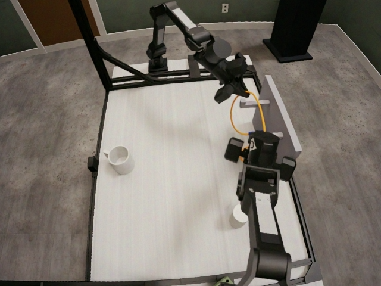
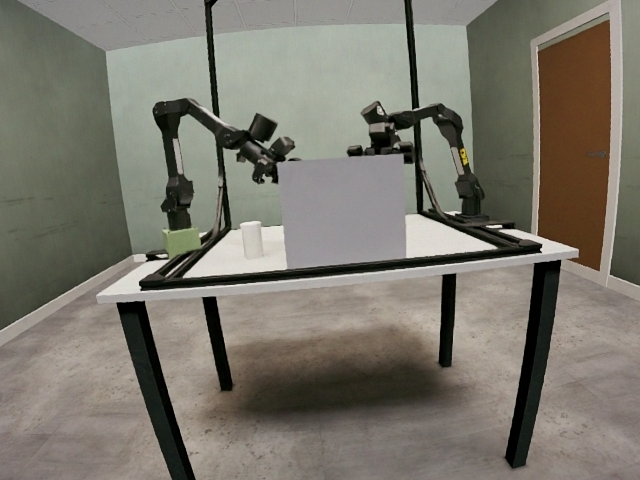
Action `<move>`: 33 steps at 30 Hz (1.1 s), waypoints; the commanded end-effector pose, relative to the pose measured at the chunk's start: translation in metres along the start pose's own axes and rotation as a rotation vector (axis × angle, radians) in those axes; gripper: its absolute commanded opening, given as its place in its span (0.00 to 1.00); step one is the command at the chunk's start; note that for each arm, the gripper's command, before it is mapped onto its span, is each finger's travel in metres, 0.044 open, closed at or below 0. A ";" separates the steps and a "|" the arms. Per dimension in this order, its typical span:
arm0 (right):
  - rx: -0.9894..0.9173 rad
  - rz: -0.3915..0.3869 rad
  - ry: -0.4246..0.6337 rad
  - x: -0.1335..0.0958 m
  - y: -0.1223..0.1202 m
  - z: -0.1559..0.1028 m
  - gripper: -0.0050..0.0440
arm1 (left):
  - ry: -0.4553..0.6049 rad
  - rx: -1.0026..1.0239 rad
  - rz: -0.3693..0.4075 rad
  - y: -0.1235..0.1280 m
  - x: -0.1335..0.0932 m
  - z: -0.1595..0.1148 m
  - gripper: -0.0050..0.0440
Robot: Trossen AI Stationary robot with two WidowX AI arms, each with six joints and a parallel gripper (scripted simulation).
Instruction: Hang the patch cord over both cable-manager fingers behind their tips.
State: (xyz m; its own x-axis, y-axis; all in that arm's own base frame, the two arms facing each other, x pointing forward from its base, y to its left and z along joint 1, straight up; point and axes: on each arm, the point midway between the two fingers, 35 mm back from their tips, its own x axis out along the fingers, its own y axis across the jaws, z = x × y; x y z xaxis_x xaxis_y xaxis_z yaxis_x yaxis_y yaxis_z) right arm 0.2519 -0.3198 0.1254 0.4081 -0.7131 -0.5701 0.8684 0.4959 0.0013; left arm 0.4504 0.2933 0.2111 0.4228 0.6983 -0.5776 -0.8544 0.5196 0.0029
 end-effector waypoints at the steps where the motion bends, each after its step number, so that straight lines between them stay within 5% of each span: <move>1: 0.002 0.002 -0.017 -0.003 0.000 0.007 0.18 | -0.036 -0.019 -0.012 0.005 -0.014 0.015 0.15; 33: 0.002 0.002 -0.017 -0.003 0.000 0.007 0.15 | -0.036 -0.018 -0.014 0.005 -0.014 0.015 0.15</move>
State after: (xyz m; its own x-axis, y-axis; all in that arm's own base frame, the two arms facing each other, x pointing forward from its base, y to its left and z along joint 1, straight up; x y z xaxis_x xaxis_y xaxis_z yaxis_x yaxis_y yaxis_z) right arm 0.2519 -0.3198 0.1254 0.4081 -0.7131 -0.5701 0.8684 0.4959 0.0013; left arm 0.4500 0.2934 0.2113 0.4252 0.6980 -0.5762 -0.8535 0.5211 0.0015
